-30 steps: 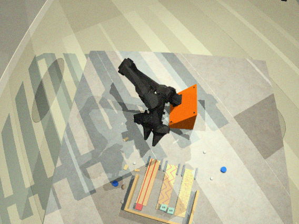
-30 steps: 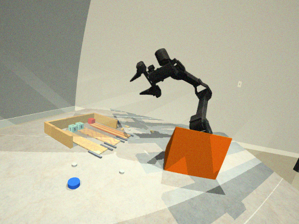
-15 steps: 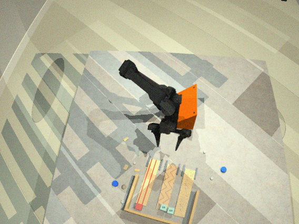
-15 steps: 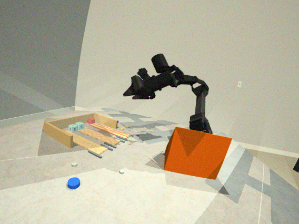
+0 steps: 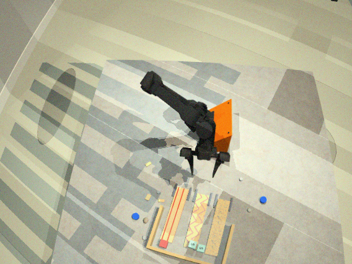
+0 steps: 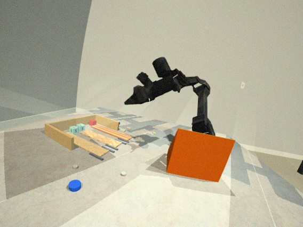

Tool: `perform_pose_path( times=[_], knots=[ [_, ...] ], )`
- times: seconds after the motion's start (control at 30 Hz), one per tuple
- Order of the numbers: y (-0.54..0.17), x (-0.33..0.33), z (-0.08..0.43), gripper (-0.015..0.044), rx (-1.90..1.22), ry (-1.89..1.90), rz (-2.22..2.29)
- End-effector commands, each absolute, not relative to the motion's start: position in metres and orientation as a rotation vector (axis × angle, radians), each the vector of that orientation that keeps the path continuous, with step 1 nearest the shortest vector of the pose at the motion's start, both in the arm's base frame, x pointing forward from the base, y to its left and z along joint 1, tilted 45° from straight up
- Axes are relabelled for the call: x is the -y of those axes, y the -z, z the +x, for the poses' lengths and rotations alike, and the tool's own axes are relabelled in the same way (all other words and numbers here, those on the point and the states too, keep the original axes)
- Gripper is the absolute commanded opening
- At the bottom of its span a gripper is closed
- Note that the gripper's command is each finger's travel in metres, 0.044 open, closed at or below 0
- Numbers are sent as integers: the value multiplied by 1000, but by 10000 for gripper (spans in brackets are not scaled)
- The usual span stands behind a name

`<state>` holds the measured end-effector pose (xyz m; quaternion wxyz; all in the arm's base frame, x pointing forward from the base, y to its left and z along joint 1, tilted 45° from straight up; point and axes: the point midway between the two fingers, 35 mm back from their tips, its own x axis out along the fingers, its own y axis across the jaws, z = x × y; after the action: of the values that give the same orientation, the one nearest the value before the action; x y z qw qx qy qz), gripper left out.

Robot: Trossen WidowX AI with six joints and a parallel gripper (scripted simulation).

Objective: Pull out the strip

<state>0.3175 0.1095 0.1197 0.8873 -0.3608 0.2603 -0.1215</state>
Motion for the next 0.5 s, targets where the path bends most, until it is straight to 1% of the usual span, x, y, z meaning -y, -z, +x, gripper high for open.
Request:
perform_pose_path(
  times=[0.0, 0.2, 0.37, 0.47],
  knots=[
    [-111, -110, 333, 295, -623, 267, -739],
    [-86, -100, 365, 137, -865, 350, -687],
    [-64, -79, 381, 6, -1084, 451, -638],
    [-52, -65, 384, 0, -1207, 535, -589]
  ],
)
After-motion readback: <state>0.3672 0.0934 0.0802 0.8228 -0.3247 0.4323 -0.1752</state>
